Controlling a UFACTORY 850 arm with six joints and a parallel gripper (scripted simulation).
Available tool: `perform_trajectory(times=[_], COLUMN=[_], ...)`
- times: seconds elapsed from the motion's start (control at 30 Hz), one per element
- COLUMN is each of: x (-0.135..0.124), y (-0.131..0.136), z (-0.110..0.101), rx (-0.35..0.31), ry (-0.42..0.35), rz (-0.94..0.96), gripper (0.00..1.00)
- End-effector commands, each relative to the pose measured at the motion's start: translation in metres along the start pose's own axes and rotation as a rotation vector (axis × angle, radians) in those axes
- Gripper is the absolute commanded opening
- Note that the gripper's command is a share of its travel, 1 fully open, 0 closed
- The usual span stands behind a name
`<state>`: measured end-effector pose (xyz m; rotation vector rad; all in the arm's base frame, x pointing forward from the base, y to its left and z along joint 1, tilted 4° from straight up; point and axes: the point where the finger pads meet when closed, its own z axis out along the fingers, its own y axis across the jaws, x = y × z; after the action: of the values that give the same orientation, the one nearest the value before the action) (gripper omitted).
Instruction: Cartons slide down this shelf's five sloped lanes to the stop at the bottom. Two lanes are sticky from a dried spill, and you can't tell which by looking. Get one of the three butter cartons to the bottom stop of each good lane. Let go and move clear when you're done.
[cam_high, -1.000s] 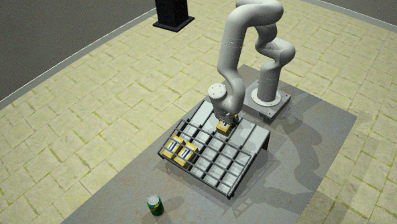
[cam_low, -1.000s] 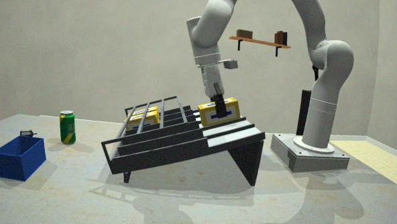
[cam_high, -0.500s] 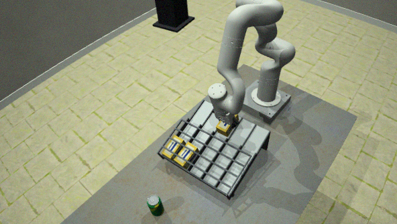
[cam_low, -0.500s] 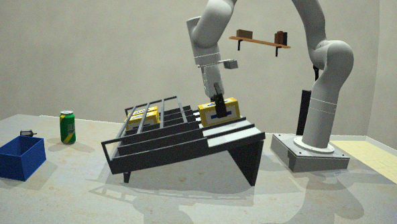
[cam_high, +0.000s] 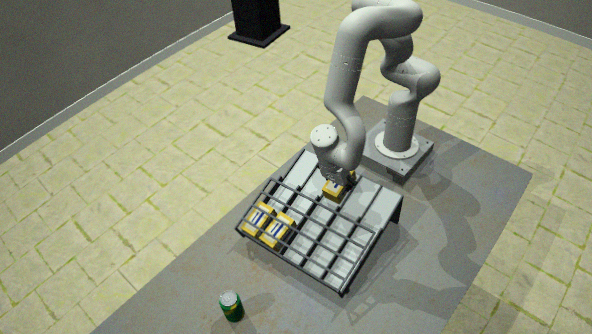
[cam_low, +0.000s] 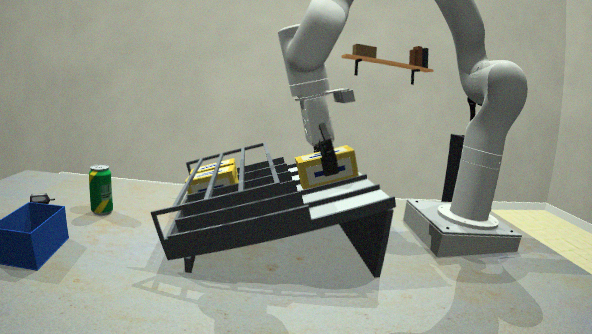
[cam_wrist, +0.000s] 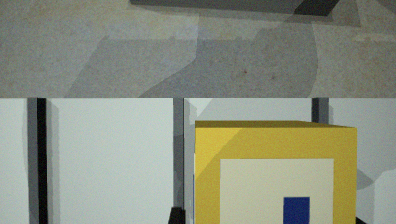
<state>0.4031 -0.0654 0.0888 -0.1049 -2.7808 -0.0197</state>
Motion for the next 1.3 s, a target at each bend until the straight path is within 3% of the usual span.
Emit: perform_trajectory(times=[0.0, 1.27], x=[-0.0006, -0.0006], y=[0.0000, 0.0000], z=[-0.0008, -0.0008], rx=[0.000, 0.000], ry=[-0.002, -0.002], rz=[0.000, 0.000], gripper=[0.87, 0.90])
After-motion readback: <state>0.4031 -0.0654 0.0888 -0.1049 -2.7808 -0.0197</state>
